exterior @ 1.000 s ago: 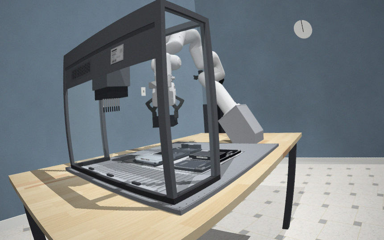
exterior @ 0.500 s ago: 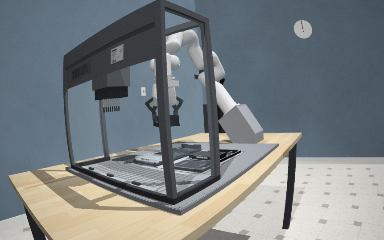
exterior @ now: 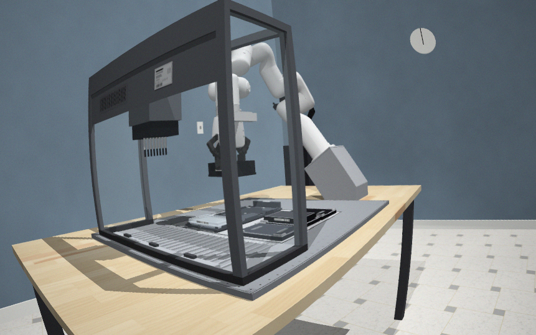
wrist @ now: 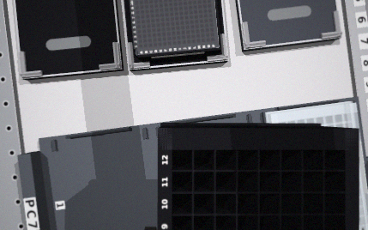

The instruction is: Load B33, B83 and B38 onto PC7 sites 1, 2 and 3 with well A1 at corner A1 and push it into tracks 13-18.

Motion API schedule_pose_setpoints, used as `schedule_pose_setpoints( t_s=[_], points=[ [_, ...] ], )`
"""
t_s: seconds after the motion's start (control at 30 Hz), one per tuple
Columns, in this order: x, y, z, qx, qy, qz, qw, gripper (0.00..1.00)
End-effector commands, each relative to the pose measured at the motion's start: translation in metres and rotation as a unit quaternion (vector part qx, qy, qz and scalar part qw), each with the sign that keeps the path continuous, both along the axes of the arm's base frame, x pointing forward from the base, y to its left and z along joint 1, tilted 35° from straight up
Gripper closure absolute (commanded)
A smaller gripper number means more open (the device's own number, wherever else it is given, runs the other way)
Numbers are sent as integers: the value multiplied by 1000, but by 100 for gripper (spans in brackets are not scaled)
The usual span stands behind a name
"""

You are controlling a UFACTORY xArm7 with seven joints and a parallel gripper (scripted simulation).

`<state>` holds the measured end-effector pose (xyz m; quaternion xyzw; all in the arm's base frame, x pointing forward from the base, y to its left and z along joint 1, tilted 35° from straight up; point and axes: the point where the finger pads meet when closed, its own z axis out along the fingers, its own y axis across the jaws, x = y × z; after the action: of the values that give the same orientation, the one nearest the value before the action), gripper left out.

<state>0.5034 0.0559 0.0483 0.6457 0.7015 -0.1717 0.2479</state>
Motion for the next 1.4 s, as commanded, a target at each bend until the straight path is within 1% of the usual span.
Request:
schedule_pose_setpoints(
  t_s=[0.0,0.07,0.1,0.7,1.37],
  points=[
    [1,2,1,-1,18,25,1000,100],
    [1,2,1,-5,36,52,998,100],
    [1,2,1,-5,38,54,998,100],
    [1,2,1,-5,38,54,998,100],
    [5,-15,-24,-5,38,54,998,100]
  ],
)
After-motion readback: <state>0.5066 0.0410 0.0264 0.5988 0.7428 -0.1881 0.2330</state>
